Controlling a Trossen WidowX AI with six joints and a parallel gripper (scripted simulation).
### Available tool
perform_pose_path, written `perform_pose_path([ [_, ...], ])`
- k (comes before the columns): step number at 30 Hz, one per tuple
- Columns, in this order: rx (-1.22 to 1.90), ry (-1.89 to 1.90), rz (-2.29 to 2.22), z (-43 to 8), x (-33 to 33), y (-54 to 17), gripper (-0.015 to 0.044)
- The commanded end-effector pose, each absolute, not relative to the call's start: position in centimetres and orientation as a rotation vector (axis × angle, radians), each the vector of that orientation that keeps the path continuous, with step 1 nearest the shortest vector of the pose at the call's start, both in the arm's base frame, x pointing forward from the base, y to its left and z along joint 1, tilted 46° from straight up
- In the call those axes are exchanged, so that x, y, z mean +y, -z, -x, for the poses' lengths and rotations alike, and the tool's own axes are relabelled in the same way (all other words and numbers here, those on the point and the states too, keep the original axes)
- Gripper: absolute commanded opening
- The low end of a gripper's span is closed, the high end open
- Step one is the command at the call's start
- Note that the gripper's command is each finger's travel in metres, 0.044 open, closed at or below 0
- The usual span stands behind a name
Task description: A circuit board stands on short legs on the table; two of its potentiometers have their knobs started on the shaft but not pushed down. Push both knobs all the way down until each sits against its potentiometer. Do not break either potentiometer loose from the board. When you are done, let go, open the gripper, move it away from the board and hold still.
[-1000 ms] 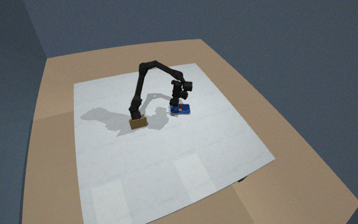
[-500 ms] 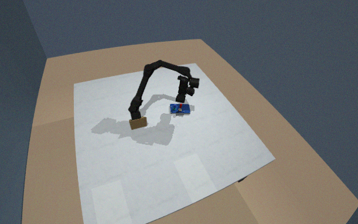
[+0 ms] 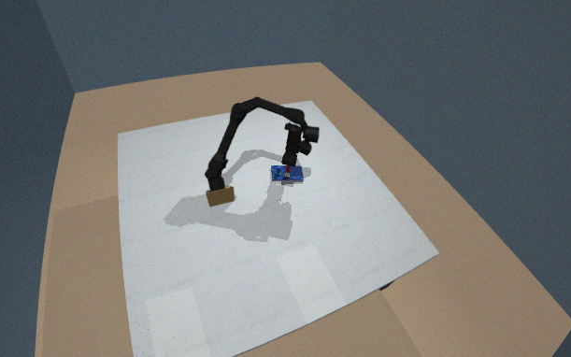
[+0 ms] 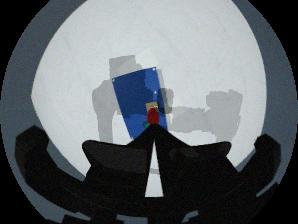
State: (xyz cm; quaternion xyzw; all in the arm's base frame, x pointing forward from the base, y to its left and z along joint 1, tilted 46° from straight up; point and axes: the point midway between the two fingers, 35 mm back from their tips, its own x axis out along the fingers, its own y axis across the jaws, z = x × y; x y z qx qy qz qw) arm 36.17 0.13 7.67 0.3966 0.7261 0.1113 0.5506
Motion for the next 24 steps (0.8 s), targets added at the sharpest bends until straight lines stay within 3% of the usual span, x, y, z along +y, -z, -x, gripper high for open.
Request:
perform_pose_path([
  [1, 1.721, -0.262, -0.946, -36.1, 0.5, -7.3, 0.0000],
  [24, 1.721, -0.262, -0.947, -36.0, 1.6, -6.3, 0.0000],
])
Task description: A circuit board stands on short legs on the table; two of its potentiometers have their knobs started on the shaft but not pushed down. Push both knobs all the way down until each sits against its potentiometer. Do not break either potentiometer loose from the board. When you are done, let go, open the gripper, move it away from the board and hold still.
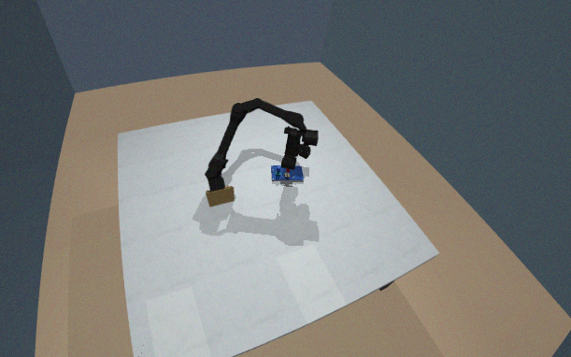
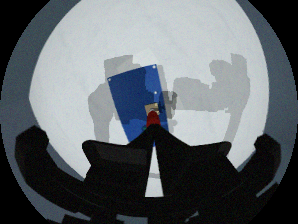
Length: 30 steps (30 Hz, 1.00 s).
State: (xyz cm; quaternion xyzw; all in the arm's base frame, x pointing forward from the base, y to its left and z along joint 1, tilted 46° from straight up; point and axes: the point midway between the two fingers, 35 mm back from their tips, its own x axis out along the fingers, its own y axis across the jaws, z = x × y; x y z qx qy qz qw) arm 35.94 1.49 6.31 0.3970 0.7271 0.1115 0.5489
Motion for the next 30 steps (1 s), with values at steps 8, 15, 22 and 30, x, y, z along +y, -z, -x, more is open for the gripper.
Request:
perform_pose_path([
  [8, 1.721, -0.262, -0.947, -35.95, 1.73, -6.13, 0.0000],
  [15, 1.721, -0.263, -0.947, -35.93, 1.86, -6.00, 0.0000],
  [22, 1.721, -0.263, -0.947, -35.94, 1.82, -6.04, 0.0000],
  [30, 1.721, -0.263, -0.947, -35.94, 1.82, -6.04, 0.0000],
])
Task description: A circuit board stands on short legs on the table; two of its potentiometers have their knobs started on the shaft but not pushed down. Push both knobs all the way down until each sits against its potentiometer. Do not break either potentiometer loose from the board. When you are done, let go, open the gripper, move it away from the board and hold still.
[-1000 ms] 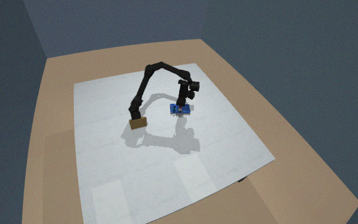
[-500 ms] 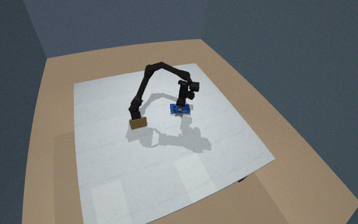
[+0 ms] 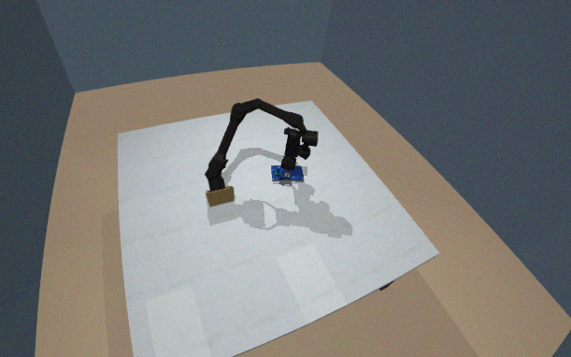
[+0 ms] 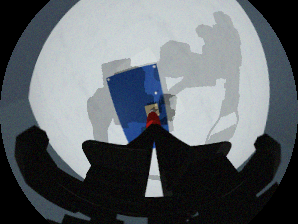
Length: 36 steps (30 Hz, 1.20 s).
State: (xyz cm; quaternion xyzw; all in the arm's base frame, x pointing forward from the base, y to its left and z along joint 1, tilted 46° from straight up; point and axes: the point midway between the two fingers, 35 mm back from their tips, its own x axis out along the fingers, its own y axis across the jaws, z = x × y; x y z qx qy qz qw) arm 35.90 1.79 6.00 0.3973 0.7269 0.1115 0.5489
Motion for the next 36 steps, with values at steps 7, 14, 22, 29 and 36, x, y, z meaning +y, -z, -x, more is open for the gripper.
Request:
perform_pose_path([
  [7, 1.721, -0.263, -0.947, -35.9, 2.1, -5.7, 0.0000],
  [14, 1.721, -0.263, -0.947, -35.9, 2.3, -5.6, 0.0000],
  [22, 1.721, -0.263, -0.947, -35.8, 2.6, -5.3, 0.0000],
  [29, 1.721, -0.263, -0.947, -35.8, 2.7, -5.2, 0.0000],
  [36, 1.721, -0.263, -0.947, -35.8, 2.9, -5.0, 0.0000],
])
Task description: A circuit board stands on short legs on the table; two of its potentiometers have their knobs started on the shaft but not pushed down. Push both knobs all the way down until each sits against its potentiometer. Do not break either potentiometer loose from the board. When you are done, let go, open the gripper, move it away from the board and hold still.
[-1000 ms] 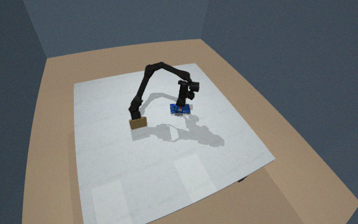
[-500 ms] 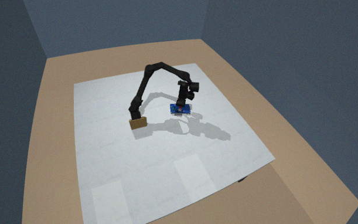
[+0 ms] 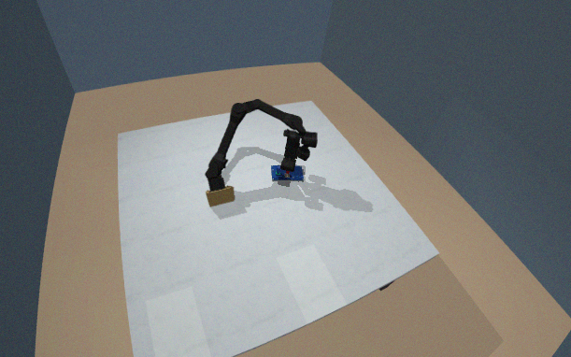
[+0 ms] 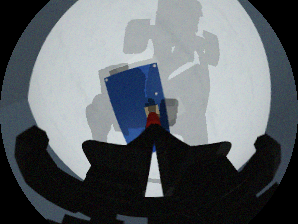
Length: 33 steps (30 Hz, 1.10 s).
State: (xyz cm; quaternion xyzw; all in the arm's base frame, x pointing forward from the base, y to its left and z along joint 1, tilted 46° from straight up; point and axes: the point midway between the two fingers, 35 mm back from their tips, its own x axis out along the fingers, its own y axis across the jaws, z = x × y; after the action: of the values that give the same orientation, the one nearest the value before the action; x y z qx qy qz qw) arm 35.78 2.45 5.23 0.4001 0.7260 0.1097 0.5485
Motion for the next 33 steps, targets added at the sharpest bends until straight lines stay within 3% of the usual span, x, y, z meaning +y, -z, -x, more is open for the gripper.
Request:
perform_pose_path([
  [1, 1.721, -0.263, -0.947, -35.81, 2.93, -4.94, 0.0000],
  [33, 1.720, -0.263, -0.947, -35.78, 3.18, -4.69, 0.0000],
])
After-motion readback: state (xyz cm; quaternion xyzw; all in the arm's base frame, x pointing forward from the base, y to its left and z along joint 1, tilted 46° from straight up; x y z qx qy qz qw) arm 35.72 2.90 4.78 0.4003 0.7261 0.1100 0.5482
